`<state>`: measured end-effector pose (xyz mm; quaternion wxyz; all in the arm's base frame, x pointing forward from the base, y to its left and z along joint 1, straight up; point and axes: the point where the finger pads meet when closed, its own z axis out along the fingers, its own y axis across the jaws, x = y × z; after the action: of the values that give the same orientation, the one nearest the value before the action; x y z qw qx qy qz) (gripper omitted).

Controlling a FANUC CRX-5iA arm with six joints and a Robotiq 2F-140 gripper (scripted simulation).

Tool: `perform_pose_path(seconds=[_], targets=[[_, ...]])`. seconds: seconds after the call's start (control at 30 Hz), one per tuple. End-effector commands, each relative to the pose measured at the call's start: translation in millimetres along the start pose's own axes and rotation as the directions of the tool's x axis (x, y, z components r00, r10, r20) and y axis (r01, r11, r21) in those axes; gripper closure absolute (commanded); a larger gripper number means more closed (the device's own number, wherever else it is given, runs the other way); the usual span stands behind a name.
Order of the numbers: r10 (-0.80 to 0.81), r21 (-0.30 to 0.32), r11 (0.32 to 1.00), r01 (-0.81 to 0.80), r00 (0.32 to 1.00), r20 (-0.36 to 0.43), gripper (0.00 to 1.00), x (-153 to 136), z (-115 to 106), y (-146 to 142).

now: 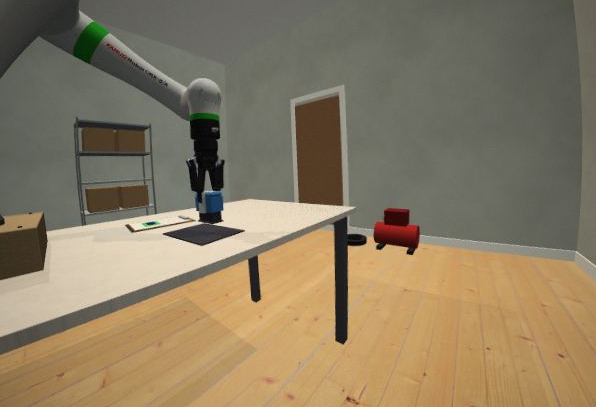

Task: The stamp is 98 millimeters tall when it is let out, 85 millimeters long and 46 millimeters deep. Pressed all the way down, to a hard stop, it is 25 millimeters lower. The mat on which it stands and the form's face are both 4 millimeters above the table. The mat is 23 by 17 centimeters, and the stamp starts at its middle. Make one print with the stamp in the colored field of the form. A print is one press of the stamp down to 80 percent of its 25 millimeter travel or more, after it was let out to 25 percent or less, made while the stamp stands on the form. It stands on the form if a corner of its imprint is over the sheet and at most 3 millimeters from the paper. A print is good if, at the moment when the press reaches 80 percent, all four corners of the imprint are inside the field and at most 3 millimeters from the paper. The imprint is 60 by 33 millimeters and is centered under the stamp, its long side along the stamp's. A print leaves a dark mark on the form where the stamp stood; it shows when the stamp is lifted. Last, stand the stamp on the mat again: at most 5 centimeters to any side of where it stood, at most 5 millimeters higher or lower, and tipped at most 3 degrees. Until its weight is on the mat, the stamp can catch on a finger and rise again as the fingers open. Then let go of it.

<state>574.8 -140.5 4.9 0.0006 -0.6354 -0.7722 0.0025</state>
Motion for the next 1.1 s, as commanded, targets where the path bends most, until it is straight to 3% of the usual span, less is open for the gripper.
perform_pose_path(seconds=[0.0, 0.2, 0.67, 1.07], targets=[[0.0, -0.001, 1.0, 0.0, 1.0, 0.0, 0.83, 5.8, -0.5, -1.0], [0.0, -0.001, 1.0, 0.0, 1.0, 0.0, 0.83, 36.5, -1.7, -7.7], [0.0, -0.001, 1.0, 0.0, 1.0, 0.0, 0.83, 36.8, -0.3, -7.8], [0.0, -0.001, 1.0, 0.0, 1.0, 0.0, 0.83, 36.8, 20.4, -7.7]])
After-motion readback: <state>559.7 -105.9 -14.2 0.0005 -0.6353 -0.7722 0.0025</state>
